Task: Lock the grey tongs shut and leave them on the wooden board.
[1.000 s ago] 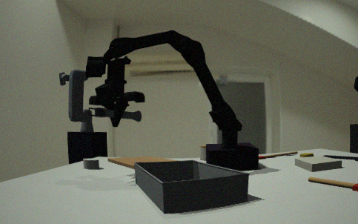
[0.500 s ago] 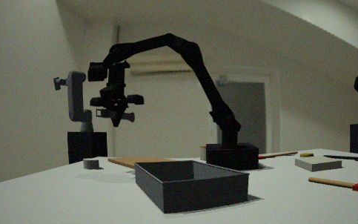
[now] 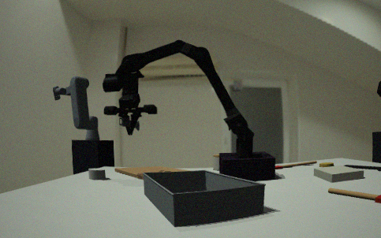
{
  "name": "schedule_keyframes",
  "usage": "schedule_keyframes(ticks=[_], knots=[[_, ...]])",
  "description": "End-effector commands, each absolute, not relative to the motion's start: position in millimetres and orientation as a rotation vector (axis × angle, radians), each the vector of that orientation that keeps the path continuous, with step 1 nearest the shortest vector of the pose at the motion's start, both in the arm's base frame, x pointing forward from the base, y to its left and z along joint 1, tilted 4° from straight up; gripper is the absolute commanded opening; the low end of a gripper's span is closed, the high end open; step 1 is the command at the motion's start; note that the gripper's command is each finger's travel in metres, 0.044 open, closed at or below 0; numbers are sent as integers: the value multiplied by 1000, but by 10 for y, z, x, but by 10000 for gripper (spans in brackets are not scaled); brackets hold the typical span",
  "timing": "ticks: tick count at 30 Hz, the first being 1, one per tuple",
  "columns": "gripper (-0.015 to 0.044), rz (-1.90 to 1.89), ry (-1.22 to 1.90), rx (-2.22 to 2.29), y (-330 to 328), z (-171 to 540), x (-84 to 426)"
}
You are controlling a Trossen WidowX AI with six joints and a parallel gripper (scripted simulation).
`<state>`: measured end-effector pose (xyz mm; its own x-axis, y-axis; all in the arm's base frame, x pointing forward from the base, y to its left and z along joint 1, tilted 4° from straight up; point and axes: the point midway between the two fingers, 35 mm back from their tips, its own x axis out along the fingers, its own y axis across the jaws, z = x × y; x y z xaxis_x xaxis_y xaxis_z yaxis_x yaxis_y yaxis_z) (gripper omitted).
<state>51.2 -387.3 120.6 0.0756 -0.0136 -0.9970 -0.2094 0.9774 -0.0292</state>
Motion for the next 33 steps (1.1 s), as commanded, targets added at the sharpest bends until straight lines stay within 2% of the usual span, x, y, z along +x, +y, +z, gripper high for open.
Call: schedule_keyframes(ticks=[1, 25, 33], knots=[[-150, 189, 1495, -221, -3879, 1179, 266], [-150, 451, 1462, -489, -3589, 1060, -1292], [-150, 459, 1460, -497, -3572, 1057, -1333]])
